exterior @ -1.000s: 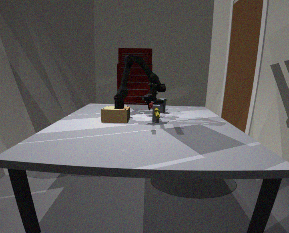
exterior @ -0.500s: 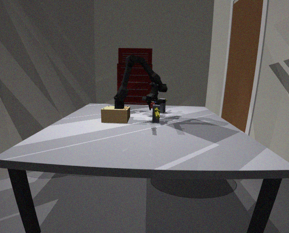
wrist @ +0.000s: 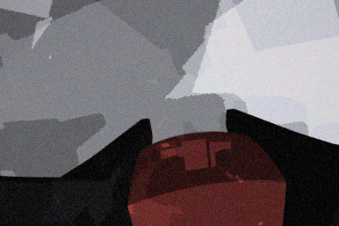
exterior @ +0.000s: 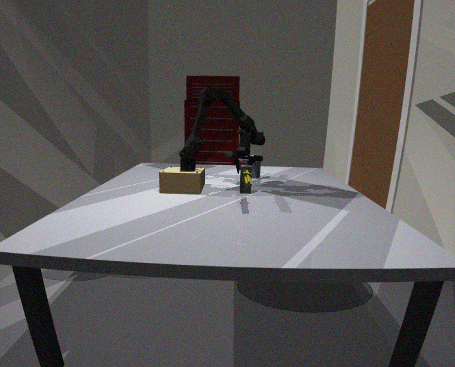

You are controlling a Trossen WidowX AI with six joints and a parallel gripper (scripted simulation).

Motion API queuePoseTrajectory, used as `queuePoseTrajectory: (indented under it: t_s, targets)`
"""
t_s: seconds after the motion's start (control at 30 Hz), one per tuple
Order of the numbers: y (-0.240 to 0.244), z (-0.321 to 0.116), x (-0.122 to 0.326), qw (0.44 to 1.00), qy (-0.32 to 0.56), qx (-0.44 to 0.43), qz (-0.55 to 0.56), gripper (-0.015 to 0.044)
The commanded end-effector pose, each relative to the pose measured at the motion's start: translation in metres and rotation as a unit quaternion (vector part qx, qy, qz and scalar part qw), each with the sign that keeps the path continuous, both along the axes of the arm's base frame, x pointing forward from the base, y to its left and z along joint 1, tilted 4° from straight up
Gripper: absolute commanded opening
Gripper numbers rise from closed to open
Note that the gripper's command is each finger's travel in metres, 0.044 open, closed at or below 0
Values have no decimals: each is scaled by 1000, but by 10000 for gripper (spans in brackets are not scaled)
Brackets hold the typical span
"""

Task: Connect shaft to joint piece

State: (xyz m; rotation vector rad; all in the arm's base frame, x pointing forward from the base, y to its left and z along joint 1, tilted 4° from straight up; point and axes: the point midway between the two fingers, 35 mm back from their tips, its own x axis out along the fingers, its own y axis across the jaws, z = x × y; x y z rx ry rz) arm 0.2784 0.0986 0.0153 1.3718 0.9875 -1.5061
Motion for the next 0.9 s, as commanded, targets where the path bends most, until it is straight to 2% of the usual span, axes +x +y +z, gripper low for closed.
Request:
queuePoseTrajectory:
  t_s: [0.0,0.87]
  targets:
    - [-1,1,2,1000,0,-9,26,0]
    - [-2,1,4,998,1,-15,53,0]
